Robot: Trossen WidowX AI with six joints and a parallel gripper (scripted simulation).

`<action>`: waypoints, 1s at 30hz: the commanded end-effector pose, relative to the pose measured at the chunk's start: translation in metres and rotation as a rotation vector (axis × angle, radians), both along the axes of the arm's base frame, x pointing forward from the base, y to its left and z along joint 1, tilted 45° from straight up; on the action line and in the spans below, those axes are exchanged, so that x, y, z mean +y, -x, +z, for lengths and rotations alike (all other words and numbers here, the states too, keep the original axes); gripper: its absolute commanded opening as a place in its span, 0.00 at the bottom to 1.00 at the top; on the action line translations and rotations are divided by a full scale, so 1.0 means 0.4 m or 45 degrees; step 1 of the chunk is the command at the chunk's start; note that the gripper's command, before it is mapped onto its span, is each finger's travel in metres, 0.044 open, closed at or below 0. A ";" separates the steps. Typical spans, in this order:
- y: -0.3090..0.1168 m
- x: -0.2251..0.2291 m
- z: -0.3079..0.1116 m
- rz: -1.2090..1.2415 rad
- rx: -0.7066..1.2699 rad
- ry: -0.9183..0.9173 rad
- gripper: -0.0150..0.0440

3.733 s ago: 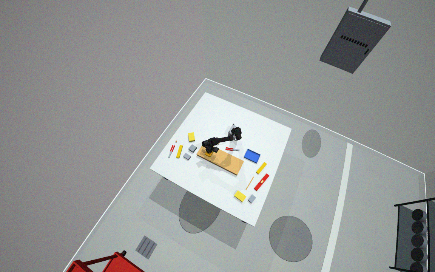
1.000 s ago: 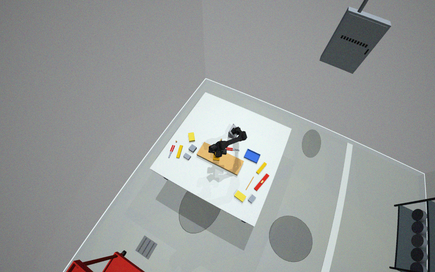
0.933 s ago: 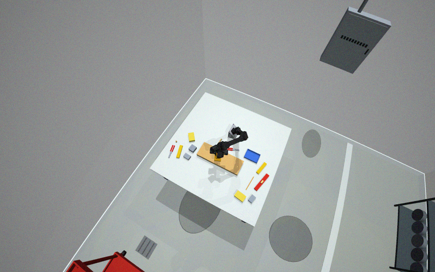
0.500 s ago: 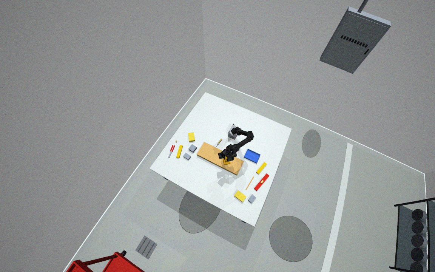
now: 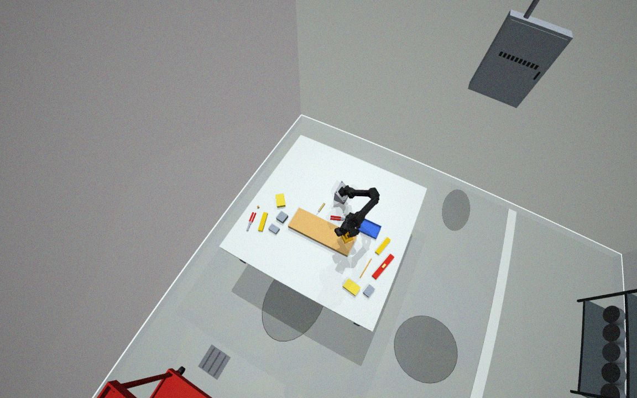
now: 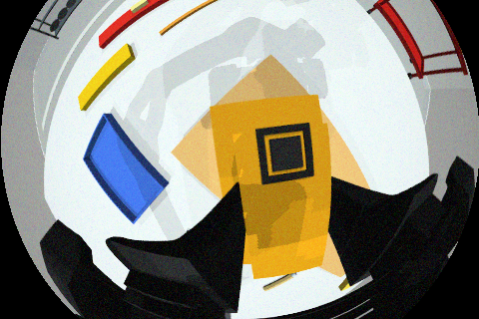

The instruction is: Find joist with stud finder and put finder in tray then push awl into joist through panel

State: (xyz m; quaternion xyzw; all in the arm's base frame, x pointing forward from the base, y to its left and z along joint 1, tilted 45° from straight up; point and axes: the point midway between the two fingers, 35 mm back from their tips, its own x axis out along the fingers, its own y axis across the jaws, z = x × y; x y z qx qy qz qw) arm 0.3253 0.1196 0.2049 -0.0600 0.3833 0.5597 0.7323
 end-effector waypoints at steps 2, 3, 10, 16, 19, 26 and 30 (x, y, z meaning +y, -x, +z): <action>0.064 0.052 0.050 0.095 -0.094 -0.027 0.25; 0.076 0.061 0.058 0.113 -0.108 -0.031 0.25; 0.168 0.117 0.107 0.237 -0.205 -0.068 0.25; 0.252 0.154 0.142 0.344 -0.286 -0.105 0.25; 0.295 0.168 0.157 0.397 -0.326 -0.126 0.25; 0.398 0.192 0.187 0.522 -0.418 -0.179 0.25; 0.457 0.199 0.201 0.594 -0.469 -0.213 0.25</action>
